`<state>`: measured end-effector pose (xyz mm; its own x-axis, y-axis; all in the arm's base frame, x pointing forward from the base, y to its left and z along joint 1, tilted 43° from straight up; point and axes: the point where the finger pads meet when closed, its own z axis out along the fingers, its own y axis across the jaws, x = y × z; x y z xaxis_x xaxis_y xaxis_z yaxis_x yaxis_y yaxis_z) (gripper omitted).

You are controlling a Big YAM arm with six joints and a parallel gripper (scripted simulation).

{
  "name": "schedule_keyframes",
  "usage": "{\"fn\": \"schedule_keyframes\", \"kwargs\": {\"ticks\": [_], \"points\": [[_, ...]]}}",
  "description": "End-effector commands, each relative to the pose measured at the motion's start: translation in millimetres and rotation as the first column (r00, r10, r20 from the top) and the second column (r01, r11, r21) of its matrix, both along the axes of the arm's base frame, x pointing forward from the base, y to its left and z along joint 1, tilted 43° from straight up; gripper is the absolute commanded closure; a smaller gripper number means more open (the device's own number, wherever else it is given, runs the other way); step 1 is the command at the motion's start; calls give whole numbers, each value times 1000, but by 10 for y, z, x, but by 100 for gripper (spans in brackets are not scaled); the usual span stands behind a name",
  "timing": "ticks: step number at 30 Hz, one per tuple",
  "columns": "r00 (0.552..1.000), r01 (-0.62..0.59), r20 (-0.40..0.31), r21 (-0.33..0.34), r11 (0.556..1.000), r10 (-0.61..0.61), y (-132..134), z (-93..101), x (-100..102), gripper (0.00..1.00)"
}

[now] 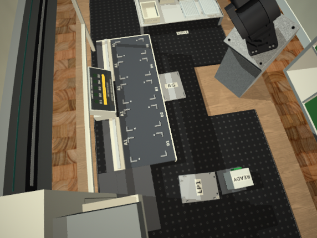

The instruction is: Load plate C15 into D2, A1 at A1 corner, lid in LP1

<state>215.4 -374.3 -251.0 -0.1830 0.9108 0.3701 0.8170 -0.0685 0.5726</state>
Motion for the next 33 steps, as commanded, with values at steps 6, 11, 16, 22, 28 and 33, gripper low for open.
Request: {"fn": "schedule_keyframes", "kwargs": {"ticks": [6, 11, 16, 22, 28, 33], "points": [[1000, 24, 17, -56, 998, -23, -334, 274, -159, 100], [1000, 25, 20, -68, 997, -23, -430, 348, -193, 100], [1000, 25, 21, -68, 997, -24, -433, 349, -191, 100], [1000, 25, 20, -68, 997, -24, -428, 348, -191, 100], [1000, 26, 20, -67, 997, -24, -428, 348, -192, 100], [1000, 26, 20, -67, 997, -24, -428, 348, -192, 100]]}}
